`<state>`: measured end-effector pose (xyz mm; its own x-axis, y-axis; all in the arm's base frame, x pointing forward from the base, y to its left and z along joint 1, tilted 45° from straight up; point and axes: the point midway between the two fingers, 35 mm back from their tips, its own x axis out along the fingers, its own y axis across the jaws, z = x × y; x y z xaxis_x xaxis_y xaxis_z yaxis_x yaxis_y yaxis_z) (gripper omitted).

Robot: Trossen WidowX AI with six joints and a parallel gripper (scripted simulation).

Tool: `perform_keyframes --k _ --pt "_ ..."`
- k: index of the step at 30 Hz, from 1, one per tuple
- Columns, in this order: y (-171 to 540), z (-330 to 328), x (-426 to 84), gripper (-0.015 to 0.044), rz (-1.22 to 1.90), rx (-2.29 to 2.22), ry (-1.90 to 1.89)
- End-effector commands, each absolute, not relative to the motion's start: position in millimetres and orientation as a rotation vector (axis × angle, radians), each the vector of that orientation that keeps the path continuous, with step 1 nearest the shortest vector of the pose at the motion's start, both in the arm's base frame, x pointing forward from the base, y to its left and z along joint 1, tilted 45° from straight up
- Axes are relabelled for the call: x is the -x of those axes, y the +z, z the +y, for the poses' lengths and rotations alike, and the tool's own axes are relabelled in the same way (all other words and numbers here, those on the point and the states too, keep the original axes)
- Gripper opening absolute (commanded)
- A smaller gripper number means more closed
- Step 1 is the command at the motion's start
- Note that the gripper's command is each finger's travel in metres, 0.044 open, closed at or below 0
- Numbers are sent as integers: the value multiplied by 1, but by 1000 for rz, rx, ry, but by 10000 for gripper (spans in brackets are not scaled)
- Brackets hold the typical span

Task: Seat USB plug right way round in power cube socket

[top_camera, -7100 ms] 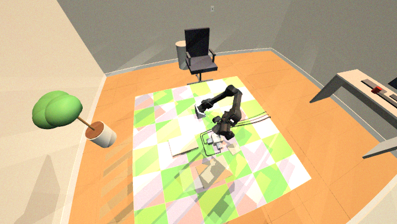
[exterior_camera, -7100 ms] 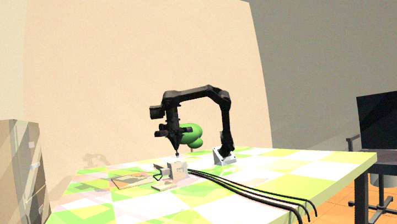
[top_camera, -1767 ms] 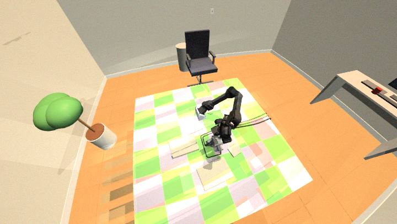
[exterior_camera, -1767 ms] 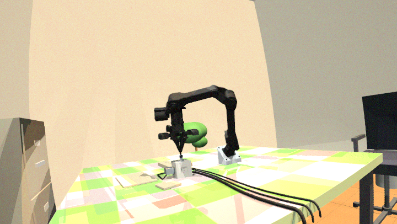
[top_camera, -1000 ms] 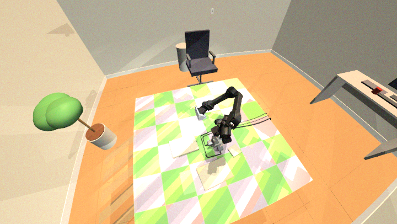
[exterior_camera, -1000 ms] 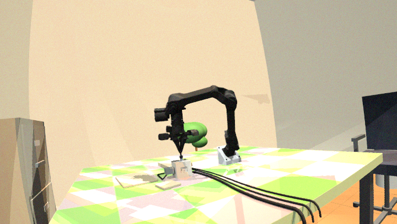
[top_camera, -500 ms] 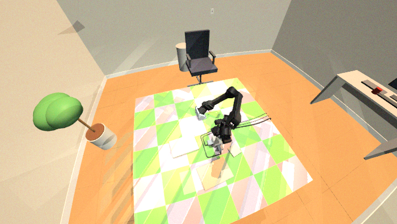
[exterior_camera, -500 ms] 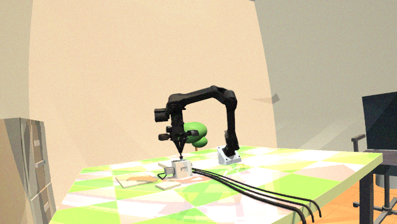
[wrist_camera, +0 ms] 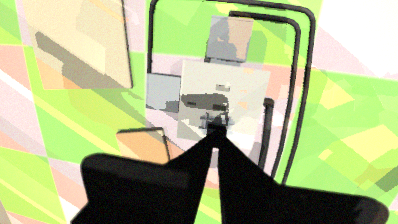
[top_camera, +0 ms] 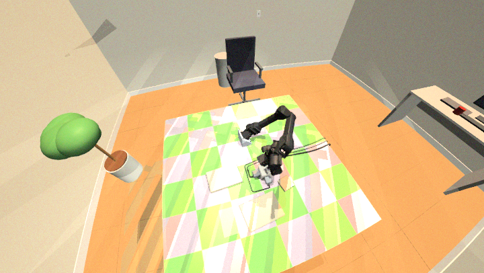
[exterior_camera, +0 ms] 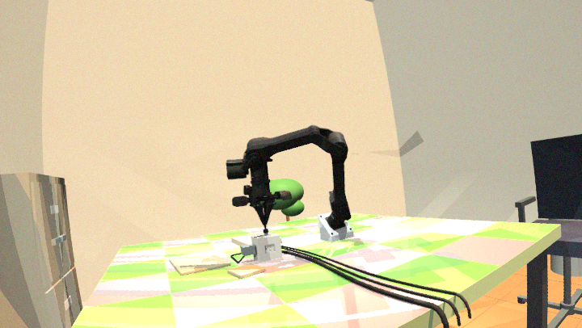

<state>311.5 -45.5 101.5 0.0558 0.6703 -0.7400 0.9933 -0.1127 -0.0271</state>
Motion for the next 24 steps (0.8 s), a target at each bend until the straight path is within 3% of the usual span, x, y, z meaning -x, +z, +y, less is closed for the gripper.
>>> perform_keyframes --k 1,24 --pt "101 -45 -311 0 1660 -1842 -842" --pt "99 -43 -311 0 1660 -1842 -842"
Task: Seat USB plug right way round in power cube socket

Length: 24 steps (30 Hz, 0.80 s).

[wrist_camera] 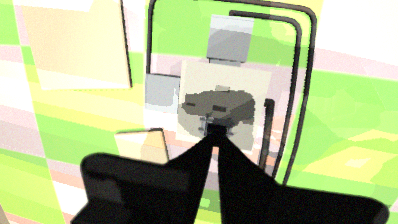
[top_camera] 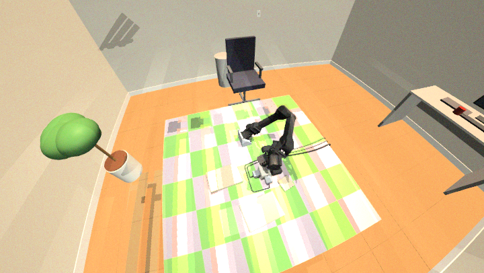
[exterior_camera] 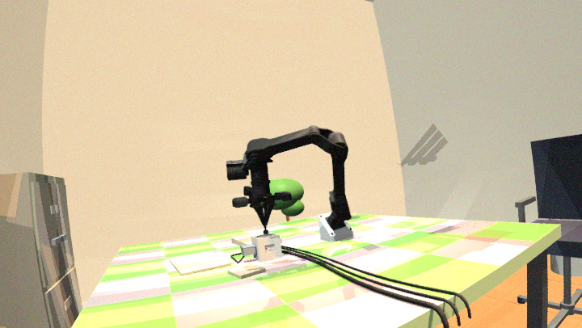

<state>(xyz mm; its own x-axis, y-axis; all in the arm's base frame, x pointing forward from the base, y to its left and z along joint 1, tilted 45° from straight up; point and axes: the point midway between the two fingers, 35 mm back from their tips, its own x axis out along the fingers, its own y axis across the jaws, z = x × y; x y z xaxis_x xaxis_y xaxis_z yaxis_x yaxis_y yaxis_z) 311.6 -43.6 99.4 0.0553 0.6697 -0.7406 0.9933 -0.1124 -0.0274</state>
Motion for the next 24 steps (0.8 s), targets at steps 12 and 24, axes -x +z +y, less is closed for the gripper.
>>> perform_keyframes --k 12,24 --pt "98 -42 -312 0 1660 -1842 -842" --pt "97 -41 -312 0 1660 -1842 -842"
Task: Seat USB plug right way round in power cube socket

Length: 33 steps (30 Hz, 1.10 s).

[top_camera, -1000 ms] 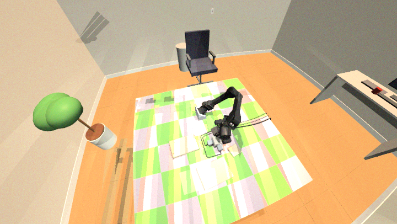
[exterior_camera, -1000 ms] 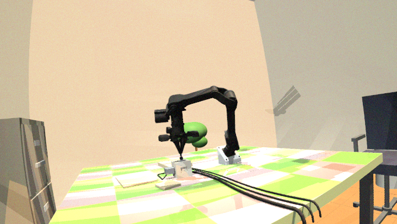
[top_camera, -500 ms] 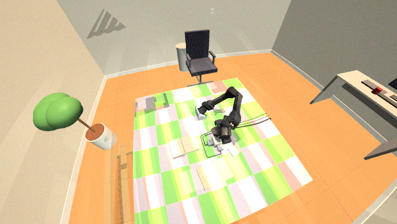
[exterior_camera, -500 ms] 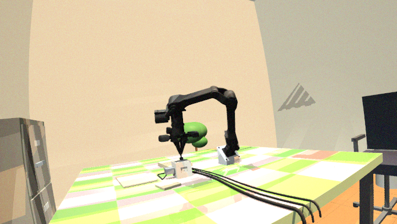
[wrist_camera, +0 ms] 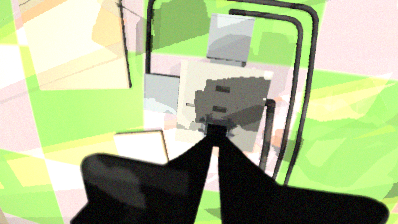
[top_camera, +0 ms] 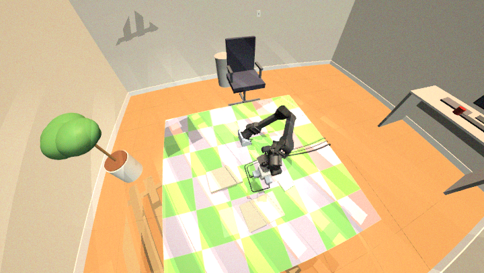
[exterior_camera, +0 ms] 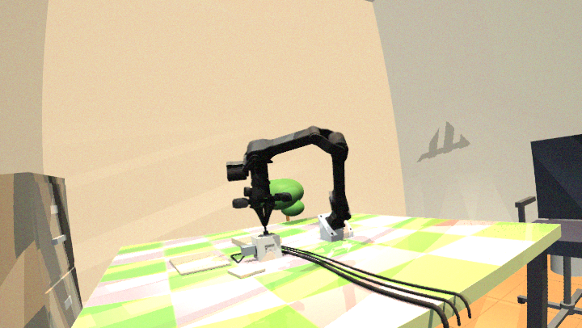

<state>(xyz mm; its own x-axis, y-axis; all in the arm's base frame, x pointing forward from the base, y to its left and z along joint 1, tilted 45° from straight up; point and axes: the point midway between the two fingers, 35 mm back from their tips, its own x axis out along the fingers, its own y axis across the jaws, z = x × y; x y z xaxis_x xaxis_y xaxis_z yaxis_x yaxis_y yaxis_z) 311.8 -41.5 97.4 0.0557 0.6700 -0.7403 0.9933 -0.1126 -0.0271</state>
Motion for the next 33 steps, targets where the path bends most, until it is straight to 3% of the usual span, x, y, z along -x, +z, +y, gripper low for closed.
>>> perform_keyframes --k 1,33 --pt "97 -41 -312 0 1660 -1842 -842" --pt "94 -38 -312 0 1660 -1842 -841"
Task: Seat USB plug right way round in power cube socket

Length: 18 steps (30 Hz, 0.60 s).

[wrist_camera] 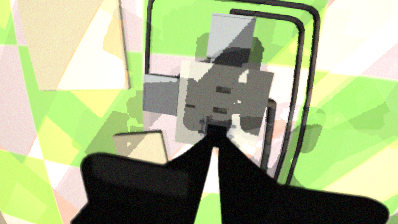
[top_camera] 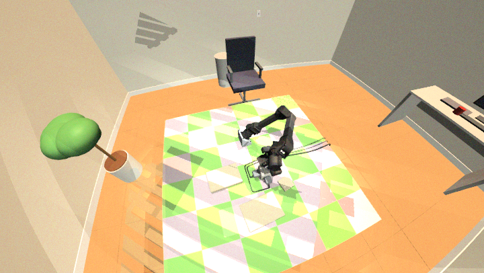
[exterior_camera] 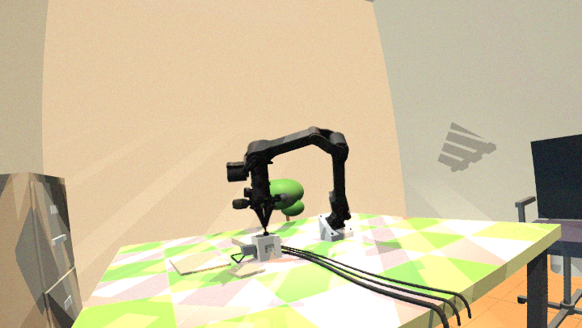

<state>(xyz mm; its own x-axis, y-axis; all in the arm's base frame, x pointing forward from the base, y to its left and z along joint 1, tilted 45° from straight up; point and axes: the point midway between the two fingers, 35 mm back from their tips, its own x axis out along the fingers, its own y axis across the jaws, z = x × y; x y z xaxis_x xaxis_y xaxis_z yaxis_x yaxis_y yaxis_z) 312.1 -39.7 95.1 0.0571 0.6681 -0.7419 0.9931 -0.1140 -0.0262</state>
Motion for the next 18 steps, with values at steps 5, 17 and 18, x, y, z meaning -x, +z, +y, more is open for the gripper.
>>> perform_keyframes --k 5,17,18 --pt "94 -38 -312 0 1660 -1842 -841" --pt "93 -37 -312 0 1660 -1842 -841" --pt "93 -37 -312 0 1660 -1842 -841"
